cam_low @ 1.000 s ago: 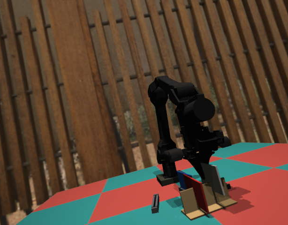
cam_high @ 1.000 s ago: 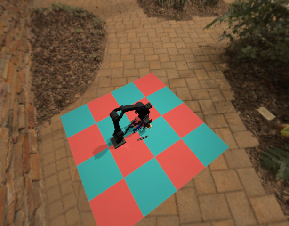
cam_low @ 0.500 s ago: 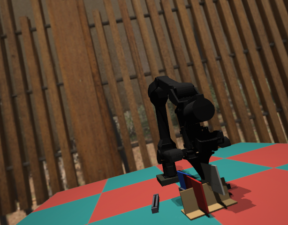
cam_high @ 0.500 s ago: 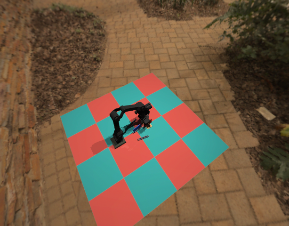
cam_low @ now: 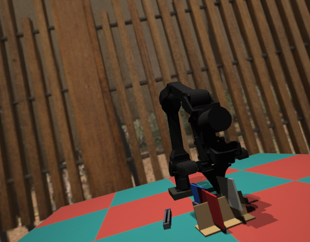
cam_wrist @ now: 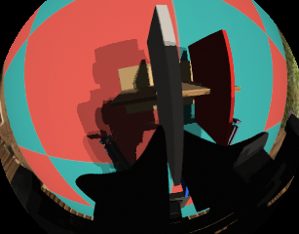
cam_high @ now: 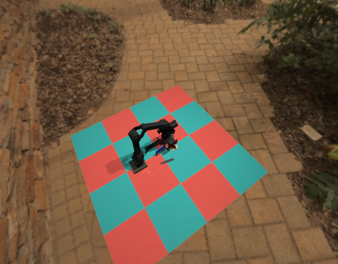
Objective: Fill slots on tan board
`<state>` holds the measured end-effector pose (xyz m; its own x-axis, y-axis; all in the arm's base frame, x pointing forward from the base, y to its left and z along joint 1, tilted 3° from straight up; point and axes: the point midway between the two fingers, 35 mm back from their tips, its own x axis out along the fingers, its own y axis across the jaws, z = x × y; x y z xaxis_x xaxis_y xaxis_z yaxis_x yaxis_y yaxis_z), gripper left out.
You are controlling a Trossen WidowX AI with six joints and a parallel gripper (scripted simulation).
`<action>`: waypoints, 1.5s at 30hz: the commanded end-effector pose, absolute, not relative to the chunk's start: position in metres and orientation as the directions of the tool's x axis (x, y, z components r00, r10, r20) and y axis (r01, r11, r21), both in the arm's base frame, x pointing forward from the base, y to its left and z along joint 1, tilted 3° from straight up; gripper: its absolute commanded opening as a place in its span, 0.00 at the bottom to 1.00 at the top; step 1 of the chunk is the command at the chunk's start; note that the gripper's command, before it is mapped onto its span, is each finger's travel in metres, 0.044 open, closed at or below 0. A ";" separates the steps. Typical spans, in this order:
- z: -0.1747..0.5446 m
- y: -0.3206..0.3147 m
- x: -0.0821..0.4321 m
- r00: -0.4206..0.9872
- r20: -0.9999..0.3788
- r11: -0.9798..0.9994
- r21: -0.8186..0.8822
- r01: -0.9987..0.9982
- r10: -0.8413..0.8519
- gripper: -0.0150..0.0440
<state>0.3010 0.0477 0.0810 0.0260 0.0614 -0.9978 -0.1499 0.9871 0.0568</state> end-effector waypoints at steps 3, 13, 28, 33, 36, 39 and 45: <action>0.078 0.048 0.301 0.023 -0.998 0.988 0.057 -0.142 0.061 0.25; 0.074 0.048 0.301 0.023 -0.998 0.988 0.057 -0.142 0.061 0.25; 0.069 0.048 0.301 0.023 -0.998 0.988 0.057 -0.142 0.061 0.25; 0.068 0.049 0.301 0.023 -0.998 0.988 0.057 -0.142 0.061 0.25; 0.067 0.049 0.301 0.023 -0.998 0.988 0.057 -0.142 0.061 0.25; 0.066 0.049 0.301 0.023 -0.998 0.988 0.057 -0.142 0.061 0.25; 0.063 0.049 0.301 0.023 -0.998 0.988 0.057 -0.142 0.061 0.25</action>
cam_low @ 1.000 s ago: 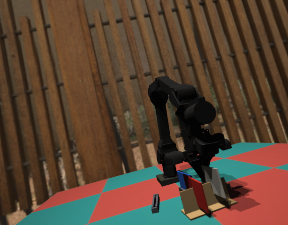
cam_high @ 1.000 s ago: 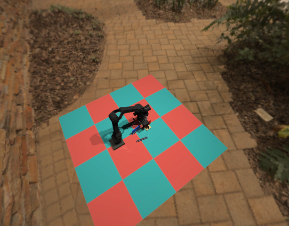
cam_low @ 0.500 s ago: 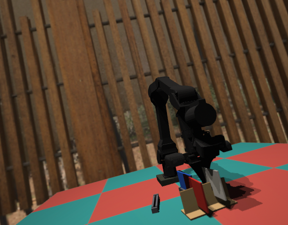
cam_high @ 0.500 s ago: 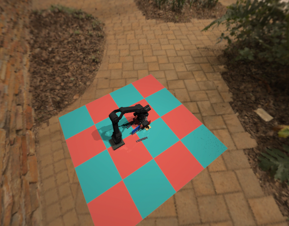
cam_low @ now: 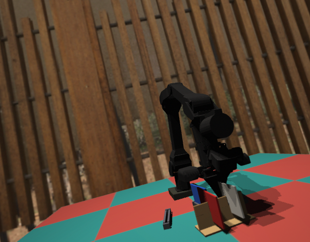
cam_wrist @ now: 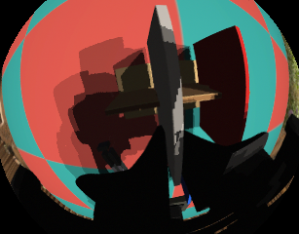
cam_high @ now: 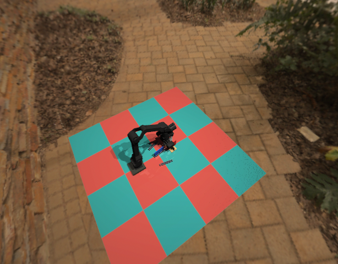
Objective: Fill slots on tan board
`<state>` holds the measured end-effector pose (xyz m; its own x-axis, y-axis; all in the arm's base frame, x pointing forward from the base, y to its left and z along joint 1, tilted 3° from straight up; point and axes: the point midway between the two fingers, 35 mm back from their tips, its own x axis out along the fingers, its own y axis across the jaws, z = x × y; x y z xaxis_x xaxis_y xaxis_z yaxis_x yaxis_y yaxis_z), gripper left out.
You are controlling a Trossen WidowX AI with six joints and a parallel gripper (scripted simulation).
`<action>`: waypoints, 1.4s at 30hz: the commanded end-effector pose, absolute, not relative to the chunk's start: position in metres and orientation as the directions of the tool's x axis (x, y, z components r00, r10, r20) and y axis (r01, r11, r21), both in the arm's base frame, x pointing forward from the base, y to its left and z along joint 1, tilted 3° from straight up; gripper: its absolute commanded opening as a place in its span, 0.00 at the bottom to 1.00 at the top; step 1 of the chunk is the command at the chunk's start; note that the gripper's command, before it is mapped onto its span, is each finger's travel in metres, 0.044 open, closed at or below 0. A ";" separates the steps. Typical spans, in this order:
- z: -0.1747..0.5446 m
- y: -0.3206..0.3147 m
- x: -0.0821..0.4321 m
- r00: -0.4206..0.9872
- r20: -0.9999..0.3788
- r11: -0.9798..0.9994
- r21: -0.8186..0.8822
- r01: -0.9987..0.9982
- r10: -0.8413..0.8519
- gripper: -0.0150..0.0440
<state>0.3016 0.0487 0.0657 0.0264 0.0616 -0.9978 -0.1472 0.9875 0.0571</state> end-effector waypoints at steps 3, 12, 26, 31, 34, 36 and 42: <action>0.062 0.049 0.301 0.023 -0.998 0.988 0.057 -0.142 0.061 0.25; 0.061 0.049 0.302 0.023 -0.998 0.988 0.057 -0.142 0.061 0.25; 0.061 0.049 0.301 0.023 -0.998 0.987 0.057 -0.147 0.061 0.25; 0.061 0.049 0.301 0.023 -0.998 0.987 0.057 -0.147 0.061 0.39; 0.061 0.049 0.301 0.023 -0.998 0.987 0.057 -0.147 0.061 0.52; 0.061 0.049 0.301 0.023 -0.998 0.987 0.057 -0.147 0.061 0.53; 0.061 0.049 0.301 0.023 -0.998 0.987 0.057 -0.147 0.061 0.53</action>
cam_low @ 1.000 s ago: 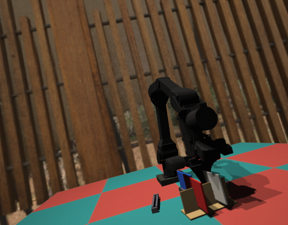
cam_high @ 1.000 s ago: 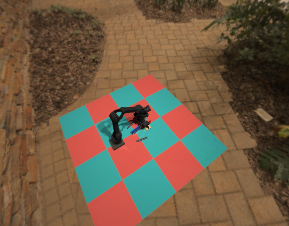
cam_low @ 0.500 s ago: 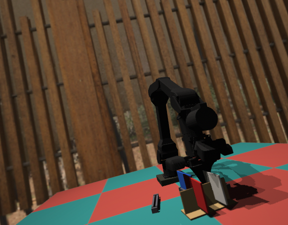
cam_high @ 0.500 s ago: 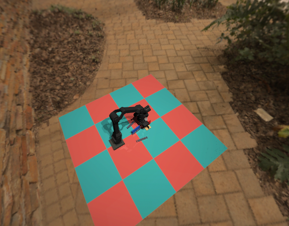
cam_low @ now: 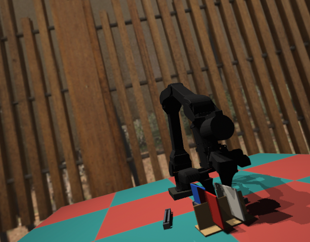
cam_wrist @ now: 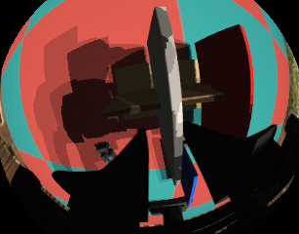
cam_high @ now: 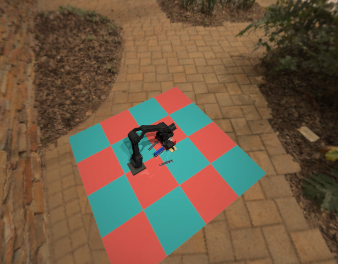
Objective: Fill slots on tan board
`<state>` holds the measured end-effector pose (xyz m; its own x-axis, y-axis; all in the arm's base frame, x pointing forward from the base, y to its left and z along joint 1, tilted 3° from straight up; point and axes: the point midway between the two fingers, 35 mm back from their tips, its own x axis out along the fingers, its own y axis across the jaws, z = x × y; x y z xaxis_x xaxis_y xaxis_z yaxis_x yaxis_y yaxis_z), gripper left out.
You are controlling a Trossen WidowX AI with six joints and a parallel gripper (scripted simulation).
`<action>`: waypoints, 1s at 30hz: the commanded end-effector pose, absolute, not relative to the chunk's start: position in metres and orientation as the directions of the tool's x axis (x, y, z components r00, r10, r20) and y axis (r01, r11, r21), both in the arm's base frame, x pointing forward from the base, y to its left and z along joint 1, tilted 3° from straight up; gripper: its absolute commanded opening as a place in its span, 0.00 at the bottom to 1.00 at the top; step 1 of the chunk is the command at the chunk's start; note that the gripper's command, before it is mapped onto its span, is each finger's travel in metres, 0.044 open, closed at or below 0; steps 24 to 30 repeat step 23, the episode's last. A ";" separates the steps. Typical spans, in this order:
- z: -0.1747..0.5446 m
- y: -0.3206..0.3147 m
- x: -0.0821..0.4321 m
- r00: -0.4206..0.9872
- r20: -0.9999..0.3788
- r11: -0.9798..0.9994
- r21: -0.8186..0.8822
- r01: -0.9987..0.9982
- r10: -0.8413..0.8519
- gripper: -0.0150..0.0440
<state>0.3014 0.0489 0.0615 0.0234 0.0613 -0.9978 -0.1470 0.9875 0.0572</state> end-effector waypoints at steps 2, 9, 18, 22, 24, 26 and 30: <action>0.064 0.049 0.302 0.023 -0.998 0.988 0.057 -0.147 0.061 0.53; 0.139 0.044 0.300 0.023 -0.998 0.988 0.057 -0.142 0.061 0.53; 0.142 0.045 0.304 0.023 -0.998 0.988 0.057 -0.142 0.061 0.53; 0.142 0.045 0.304 0.023 -0.998 0.988 0.057 -0.142 0.061 0.53; 0.142 0.045 0.304 0.023 -0.998 0.988 0.057 -0.142 0.061 0.53; 0.142 0.045 0.304 0.023 -0.998 0.988 0.057 -0.142 0.061 0.53; 0.142 0.045 0.304 0.023 -0.998 0.988 0.057 -0.142 0.061 0.53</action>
